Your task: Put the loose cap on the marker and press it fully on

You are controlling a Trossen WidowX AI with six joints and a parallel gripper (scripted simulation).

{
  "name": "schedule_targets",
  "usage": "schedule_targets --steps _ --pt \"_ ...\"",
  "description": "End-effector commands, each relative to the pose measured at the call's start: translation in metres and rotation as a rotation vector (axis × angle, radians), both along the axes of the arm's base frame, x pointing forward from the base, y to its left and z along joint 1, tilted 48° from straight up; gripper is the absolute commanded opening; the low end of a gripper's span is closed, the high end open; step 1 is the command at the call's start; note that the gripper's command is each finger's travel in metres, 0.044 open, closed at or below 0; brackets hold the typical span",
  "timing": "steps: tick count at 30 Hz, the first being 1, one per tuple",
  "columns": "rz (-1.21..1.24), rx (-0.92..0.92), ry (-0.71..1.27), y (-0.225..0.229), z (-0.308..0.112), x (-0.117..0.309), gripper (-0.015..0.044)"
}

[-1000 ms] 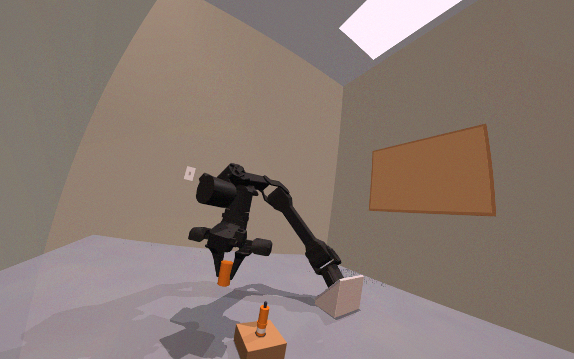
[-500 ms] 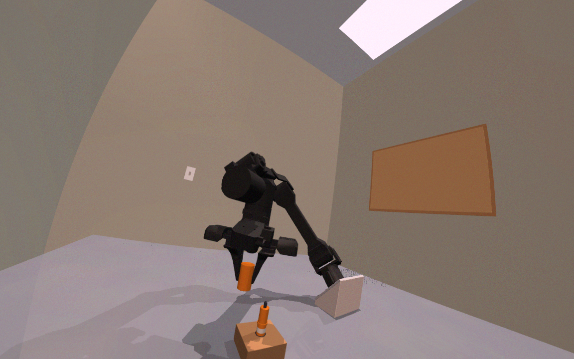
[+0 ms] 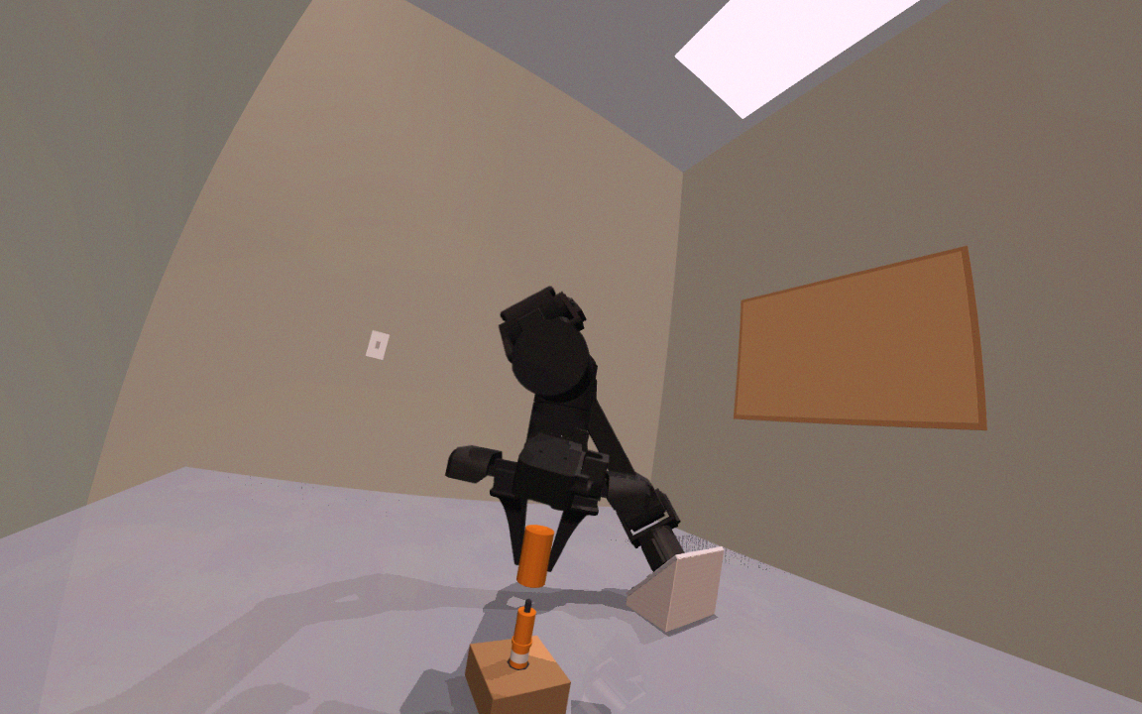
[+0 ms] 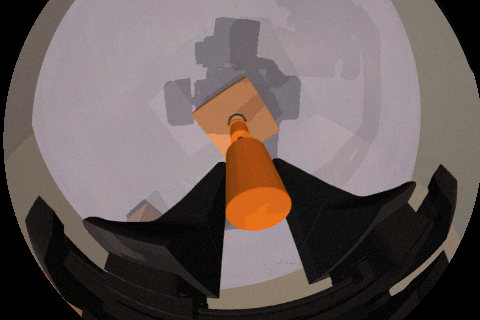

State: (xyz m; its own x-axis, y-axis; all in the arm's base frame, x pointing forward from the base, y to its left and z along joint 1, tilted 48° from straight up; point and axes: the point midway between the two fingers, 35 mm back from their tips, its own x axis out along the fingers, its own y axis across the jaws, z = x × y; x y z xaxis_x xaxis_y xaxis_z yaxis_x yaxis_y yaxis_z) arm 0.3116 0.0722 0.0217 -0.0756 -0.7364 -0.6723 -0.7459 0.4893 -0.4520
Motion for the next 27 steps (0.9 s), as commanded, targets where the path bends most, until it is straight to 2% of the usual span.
schedule_targets --steps 1,27 --pt "-0.012 0.001 -0.002 -0.003 -0.004 -0.002 0.0000" --pt "-0.011 0.001 -0.003 -0.029 -0.028 -0.003 0.0000"
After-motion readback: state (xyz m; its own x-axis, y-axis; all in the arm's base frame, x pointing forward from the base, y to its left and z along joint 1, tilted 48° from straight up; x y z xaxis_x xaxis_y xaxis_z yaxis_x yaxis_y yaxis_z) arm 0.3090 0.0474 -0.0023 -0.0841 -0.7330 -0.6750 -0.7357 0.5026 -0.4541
